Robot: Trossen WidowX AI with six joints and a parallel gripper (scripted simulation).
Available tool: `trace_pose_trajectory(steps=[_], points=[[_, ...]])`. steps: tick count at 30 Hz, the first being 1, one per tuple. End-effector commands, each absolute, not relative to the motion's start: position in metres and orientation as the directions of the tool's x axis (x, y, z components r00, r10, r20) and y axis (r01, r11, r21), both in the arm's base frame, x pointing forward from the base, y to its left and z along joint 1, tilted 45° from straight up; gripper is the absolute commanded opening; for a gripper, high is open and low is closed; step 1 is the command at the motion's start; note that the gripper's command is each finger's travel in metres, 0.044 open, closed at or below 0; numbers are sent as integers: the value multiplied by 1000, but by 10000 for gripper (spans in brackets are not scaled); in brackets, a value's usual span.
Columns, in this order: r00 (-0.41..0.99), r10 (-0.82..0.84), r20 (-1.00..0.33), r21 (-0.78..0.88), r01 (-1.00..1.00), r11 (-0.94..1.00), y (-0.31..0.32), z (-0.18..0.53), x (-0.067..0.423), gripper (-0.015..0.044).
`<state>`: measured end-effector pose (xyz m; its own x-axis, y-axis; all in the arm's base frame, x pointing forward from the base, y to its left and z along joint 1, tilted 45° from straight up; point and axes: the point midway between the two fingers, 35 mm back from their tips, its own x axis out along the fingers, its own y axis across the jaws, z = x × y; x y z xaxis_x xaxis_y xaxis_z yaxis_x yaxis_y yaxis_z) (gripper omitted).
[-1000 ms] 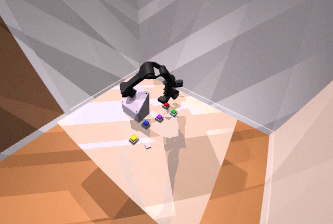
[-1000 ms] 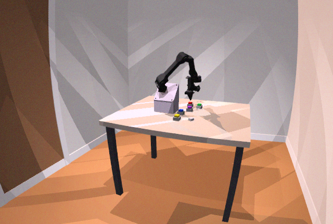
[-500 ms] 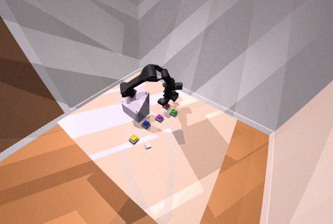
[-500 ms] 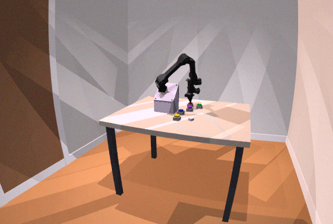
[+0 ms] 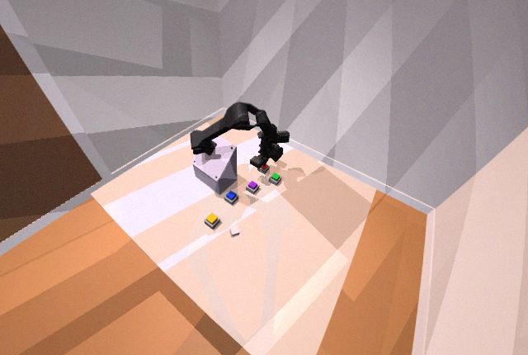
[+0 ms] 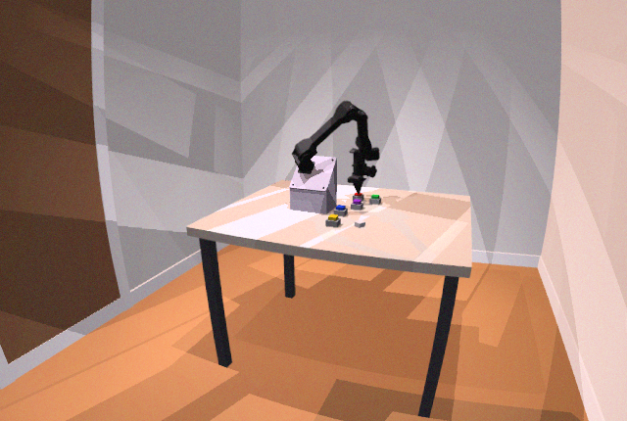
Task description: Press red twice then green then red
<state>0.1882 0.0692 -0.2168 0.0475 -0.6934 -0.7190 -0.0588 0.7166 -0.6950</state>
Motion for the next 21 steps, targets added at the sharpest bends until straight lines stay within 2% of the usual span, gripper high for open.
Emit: trace_pose_trajectory(steps=[1, 14, 18, 21], points=[[47, -696, -716, -698, -65, 714, 68, -217, 188, 20], [47, -695, -718, -696, -66, 715, 94, -191, 186, 20], [46, -693, -720, -694, -66, 717, 133, -152, 183, 20], [46, -693, -719, -694, -66, 717, 136, -149, 183, 20]])
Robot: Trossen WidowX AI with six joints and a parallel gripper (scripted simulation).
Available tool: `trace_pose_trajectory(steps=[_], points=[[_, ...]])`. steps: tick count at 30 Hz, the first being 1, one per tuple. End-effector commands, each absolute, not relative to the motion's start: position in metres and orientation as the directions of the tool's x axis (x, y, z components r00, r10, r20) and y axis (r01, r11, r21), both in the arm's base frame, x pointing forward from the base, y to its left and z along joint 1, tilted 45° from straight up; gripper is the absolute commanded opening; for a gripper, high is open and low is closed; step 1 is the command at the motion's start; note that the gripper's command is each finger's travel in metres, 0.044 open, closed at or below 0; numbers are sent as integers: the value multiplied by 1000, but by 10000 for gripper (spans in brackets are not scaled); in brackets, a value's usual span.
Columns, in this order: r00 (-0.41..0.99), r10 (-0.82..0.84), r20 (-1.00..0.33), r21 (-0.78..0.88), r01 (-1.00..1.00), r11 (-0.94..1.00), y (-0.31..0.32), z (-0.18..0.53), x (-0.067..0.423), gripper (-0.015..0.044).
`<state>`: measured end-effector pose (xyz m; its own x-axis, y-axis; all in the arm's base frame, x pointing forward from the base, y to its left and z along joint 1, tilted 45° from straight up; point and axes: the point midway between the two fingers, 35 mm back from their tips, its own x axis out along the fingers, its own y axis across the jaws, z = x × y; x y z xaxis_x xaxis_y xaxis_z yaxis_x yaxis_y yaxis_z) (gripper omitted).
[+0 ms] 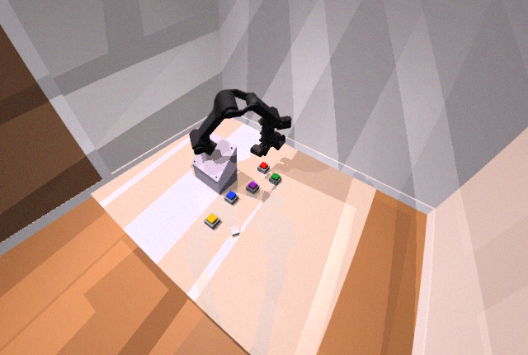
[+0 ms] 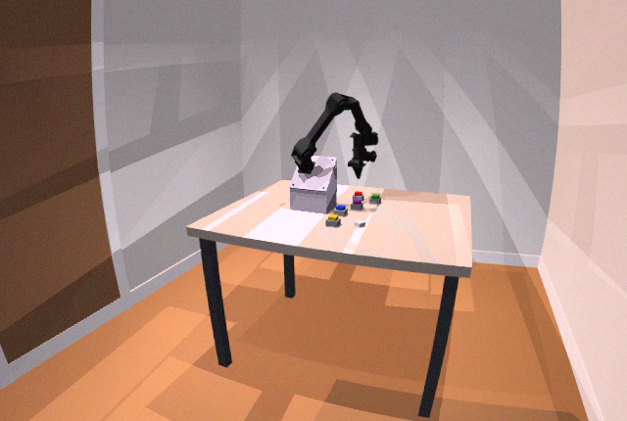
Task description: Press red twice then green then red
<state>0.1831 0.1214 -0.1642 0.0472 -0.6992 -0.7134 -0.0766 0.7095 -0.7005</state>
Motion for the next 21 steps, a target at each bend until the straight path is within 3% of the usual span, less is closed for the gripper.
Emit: trace_pose_trajectory(steps=[1, 5, 10, 17, 21], points=[[46, -693, -719, -694, -66, 717, 136, -149, 183, 20], [47, -691, -721, -693, -67, 718, 136, -148, 195, 20], [50, -695, -717, -697, -63, 715, 124, -132, 274, 20], [50, -695, -717, -697, -63, 714, 120, -134, 278, 20], [50, -697, -715, -699, -62, 712, 81, -173, 280, 20]])
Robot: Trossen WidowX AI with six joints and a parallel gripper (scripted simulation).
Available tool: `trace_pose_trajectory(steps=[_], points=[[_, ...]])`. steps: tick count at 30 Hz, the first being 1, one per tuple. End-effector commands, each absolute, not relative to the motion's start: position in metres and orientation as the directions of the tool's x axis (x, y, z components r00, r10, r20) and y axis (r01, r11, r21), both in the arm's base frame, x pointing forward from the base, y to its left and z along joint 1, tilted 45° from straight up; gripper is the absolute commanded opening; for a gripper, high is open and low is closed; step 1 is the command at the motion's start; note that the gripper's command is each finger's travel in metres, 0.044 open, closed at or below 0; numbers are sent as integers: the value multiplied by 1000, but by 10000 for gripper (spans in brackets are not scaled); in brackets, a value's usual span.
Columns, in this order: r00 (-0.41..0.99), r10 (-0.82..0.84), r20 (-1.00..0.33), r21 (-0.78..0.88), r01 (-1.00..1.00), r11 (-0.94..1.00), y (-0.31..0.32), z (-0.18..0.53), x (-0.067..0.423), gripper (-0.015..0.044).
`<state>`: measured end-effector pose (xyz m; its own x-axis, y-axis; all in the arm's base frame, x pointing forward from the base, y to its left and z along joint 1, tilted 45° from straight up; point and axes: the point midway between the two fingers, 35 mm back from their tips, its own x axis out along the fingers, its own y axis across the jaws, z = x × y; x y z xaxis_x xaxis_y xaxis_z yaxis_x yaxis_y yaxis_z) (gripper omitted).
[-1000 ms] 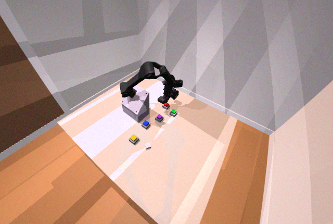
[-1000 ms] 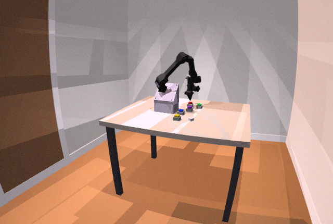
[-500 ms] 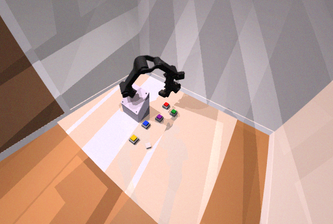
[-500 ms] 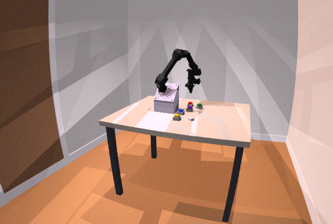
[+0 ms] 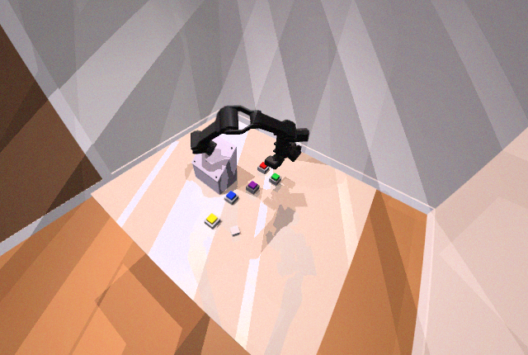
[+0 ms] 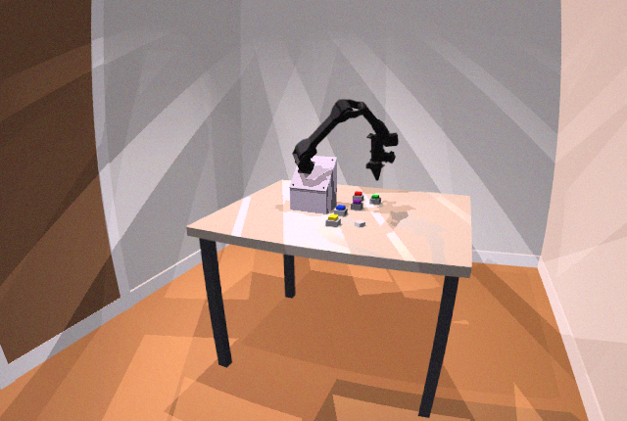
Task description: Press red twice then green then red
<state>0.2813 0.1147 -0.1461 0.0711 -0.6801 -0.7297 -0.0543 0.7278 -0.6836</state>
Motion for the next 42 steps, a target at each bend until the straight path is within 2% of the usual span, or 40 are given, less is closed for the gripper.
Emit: trace_pose_trajectory(steps=[1, 42], points=[[50, -697, -715, -699, -62, 712, 79, -175, 280, 20], [50, -699, -714, -700, -62, 711, 55, -198, 282, 20]])
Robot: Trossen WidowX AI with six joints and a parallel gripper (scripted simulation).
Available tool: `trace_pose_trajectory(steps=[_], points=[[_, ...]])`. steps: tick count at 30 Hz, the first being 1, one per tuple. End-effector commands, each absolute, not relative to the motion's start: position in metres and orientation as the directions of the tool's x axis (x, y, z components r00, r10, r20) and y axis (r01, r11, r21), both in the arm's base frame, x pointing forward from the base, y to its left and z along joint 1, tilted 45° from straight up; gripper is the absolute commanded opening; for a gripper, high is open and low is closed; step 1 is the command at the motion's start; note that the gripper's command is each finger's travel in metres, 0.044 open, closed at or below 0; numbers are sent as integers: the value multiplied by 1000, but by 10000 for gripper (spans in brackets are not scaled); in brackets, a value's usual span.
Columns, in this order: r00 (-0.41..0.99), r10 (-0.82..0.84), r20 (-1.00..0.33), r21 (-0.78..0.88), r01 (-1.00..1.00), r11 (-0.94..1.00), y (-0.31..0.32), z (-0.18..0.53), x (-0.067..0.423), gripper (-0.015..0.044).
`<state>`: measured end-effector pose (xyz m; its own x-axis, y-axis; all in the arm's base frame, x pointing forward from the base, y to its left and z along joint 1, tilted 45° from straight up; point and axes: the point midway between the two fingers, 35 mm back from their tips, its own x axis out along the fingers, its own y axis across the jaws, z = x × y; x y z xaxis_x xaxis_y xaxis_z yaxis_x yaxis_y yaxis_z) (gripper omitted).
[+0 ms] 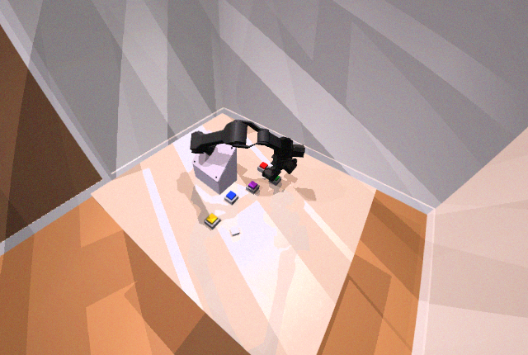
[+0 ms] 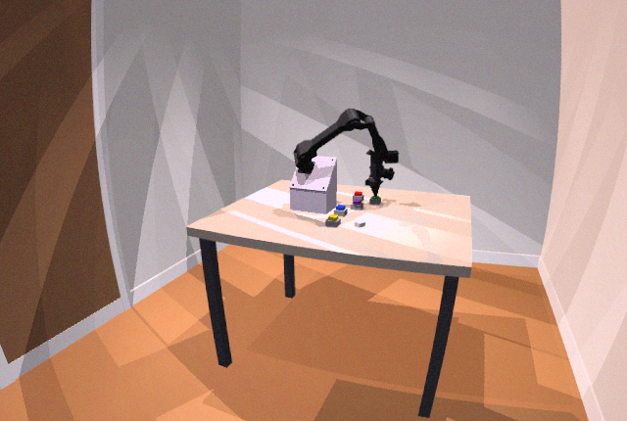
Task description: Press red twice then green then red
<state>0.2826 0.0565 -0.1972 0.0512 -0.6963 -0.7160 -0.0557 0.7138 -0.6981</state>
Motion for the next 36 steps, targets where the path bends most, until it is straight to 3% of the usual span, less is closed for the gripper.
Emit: trace_pose_trajectory(steps=[1, 29, 36], points=[[50, -699, -714, -700, -62, 711, 55, -198, 282, 20], [50, -695, -717, -697, -63, 714, 123, -131, 277, 20], [46, -693, -720, -694, -66, 717, 136, -149, 186, 20]])
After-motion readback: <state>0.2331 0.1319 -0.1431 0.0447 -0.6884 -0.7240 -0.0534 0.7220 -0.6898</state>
